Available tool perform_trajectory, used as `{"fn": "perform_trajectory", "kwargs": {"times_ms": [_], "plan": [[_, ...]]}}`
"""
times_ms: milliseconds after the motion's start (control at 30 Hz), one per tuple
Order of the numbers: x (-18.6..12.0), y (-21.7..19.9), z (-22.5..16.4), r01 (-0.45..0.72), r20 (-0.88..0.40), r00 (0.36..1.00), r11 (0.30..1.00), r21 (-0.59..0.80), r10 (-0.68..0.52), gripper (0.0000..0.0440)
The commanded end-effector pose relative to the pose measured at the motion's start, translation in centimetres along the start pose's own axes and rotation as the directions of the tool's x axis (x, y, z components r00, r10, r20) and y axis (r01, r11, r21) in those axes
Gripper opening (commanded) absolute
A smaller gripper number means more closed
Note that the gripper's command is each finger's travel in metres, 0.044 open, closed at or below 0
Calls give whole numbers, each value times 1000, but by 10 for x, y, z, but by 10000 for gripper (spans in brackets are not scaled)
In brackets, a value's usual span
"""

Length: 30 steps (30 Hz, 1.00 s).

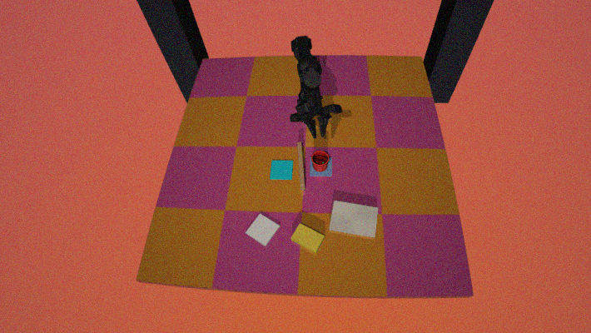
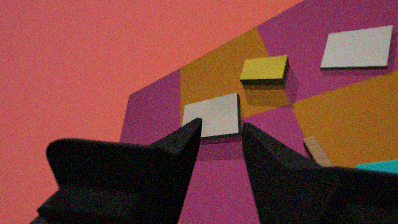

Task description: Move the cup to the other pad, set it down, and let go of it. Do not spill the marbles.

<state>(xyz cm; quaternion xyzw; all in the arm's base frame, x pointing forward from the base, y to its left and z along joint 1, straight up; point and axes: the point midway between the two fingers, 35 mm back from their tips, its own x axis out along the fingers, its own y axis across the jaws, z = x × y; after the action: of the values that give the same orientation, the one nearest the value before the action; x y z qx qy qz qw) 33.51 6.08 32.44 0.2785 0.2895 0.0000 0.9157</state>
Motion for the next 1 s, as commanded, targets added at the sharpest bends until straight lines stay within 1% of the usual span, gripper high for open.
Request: {"fn": "perform_trajectory", "kwargs": {"times_ms": [0,467,733,967], "plan": [[5,1,-4,24,-48,999,999,47,-22,139],[16,-2,-19,172,-216,968,964,203,-127,137],[21,-9,-29,277,-307,932,925,259,-194,132],[26,-17,-38,372,-380,889,885,281,-253,123]]}}
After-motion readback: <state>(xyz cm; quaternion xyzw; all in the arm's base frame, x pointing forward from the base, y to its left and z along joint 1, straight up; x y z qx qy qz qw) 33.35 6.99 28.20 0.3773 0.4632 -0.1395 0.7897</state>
